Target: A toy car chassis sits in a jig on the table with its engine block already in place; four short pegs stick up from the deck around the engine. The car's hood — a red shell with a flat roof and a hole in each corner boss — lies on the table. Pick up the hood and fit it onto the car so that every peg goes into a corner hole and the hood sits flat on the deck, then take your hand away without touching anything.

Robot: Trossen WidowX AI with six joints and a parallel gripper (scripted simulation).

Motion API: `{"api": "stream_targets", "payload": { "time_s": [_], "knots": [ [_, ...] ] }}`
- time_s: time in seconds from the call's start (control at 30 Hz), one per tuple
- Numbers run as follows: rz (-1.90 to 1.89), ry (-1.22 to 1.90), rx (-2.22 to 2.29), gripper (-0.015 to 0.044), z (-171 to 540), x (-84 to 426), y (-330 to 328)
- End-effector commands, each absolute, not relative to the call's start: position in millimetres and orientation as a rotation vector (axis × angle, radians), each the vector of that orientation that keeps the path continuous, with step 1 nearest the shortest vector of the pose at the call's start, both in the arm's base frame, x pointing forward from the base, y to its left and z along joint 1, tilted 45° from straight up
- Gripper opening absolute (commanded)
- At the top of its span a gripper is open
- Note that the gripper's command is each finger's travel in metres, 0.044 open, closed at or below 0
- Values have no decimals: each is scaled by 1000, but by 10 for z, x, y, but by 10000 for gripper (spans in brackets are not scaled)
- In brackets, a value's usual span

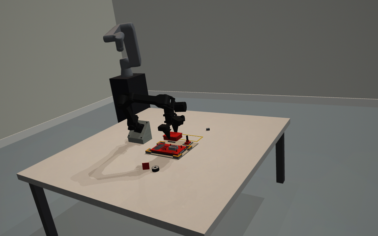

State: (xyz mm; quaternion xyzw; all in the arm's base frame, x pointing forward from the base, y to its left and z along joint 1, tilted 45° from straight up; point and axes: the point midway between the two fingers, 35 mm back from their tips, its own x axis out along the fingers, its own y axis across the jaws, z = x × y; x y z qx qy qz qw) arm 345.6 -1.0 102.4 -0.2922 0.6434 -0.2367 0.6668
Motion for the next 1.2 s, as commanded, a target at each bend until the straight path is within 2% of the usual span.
{"api": "stream_targets", "payload": {
  "time_s": [0.0,0.4,1.17],
  "knots": [
    [-533,1451,-671,0,981,3453,-41],
    [-536,1451,-673,0,704,3431,-367],
    [-536,1451,-673,0,702,3432,-370]
  ]
}}
